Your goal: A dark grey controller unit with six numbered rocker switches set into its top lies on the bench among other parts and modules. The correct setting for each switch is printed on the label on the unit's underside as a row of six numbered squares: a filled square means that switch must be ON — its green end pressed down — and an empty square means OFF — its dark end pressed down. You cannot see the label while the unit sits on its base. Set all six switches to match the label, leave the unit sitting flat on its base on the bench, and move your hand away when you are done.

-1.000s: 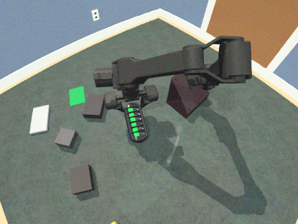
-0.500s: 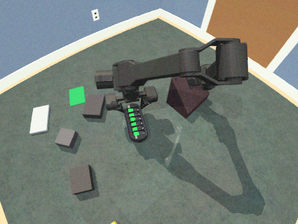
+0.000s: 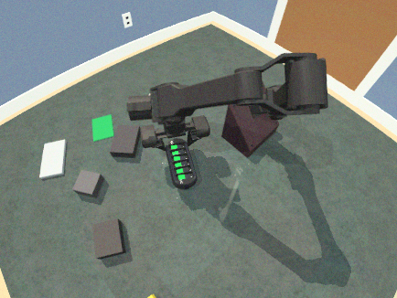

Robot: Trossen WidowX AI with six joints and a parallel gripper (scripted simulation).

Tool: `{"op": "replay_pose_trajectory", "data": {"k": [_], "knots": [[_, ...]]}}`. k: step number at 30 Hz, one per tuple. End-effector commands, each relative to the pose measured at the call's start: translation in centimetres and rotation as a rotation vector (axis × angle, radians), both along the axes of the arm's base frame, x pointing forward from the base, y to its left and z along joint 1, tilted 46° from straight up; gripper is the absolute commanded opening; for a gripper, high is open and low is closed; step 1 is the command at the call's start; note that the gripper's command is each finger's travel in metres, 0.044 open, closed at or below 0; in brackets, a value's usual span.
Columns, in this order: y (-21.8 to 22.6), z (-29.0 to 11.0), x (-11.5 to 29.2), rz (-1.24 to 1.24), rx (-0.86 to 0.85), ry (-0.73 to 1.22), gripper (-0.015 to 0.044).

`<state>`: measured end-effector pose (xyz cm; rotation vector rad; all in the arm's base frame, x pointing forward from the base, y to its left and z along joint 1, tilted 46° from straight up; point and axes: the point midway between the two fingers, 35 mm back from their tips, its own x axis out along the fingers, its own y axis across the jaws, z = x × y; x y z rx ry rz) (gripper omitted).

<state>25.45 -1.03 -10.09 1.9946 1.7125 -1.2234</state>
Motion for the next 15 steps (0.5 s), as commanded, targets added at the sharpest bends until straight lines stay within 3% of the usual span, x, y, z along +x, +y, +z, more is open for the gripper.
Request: {"op": "replay_pose_trajectory", "data": {"k": [1,2,6,15], "knots": [[-0.05,0.06,0.02,-0.001,0.000,-0.001,0.0338],[-0.06,0.06,0.02,-0.001,0.000,-0.001,0.0338],[0.00,0.00,0.00,0.000,0.000,0.000,0.0440],[0.01,0.10,0.05,0.000,0.000,0.000,0.0440]]}}
